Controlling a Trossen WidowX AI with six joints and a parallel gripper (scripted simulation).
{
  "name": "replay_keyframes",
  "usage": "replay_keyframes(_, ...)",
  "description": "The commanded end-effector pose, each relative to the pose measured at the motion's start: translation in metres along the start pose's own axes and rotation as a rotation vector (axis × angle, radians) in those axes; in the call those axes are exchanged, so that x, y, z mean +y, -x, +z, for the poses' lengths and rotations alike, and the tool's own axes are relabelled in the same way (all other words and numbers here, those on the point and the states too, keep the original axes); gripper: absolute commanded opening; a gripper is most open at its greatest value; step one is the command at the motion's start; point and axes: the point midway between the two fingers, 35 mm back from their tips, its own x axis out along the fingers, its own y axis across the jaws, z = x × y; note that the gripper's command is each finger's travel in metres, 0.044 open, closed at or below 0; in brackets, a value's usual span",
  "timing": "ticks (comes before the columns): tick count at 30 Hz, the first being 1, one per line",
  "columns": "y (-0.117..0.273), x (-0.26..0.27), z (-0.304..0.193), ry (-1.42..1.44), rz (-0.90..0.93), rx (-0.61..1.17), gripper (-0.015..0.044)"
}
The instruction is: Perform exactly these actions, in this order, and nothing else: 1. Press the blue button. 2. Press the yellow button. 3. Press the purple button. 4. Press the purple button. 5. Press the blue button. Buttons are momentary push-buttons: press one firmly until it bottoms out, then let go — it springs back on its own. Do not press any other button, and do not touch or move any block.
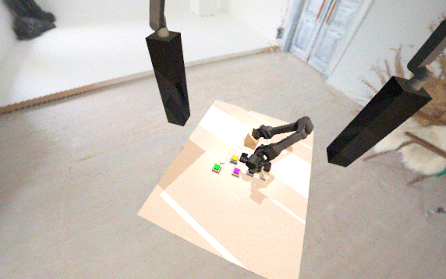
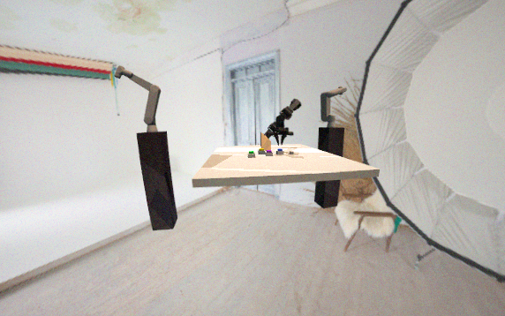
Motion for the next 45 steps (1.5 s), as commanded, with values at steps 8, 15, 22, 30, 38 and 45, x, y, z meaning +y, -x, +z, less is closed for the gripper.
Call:
replay_keyframes(8,-0.006,0.001,-0.001,-0.003,0.005,0.003,0.0020)
replay_keyframes(15,-0.017,0.001,0.000,-0.003,0.005,0.003,0.0020)
replay_keyframes(22,-0.028,0.001,-0.001,-0.003,0.005,0.003,0.0020)
replay_keyframes(30,-0.037,0.001,-0.001,-0.003,0.007,0.003,0.0020)
replay_keyframes(38,-0.037,0.001,-0.001,-0.003,0.007,0.003,0.0020)
replay_keyframes(45,-0.037,0.001,-0.001,-0.003,0.007,0.003,0.0020)
